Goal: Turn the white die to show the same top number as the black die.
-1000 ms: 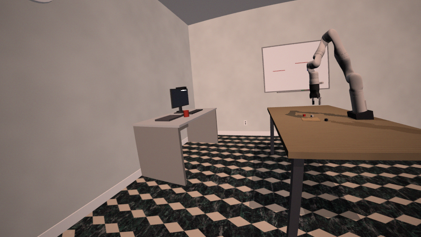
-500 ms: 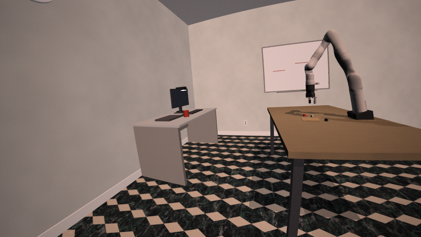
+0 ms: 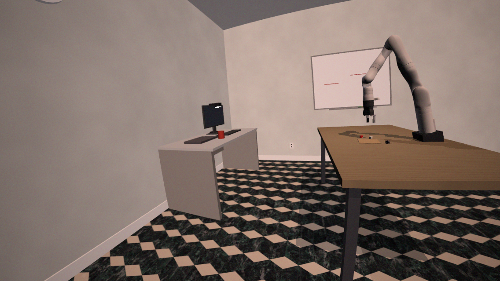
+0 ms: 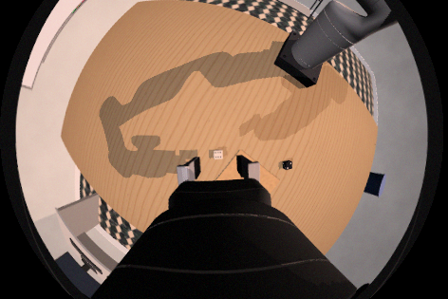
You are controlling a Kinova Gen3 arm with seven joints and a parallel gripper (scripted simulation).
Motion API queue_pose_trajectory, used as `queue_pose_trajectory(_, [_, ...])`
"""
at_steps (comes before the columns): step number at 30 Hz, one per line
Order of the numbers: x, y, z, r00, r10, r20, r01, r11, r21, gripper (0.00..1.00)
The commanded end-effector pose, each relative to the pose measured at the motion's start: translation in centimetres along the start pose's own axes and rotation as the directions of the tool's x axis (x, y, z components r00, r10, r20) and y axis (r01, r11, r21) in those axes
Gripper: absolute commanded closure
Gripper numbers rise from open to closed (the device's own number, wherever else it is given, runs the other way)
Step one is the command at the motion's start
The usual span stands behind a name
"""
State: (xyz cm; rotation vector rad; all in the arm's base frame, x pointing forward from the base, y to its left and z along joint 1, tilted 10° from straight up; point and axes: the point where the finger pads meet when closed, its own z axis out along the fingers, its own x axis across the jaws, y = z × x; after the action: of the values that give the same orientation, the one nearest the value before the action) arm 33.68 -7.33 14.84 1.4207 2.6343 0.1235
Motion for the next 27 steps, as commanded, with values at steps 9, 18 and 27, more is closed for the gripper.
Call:
queue_pose_trajectory(9, [-0.1, 0.1, 5.1, 1.000, 0.000, 0.001, 0.000, 1.000, -0.001, 0.00])
queue_pose_trajectory(18, [-0.1, 0.1, 5.2, 1.000, 0.000, 0.001, 0.000, 1.000, -0.001, 0.30])
queue_pose_trajectory(27, [-0.1, 0.1, 5.2, 1.000, 0.000, 0.001, 0.000, 1.000, -0.001, 0.30])
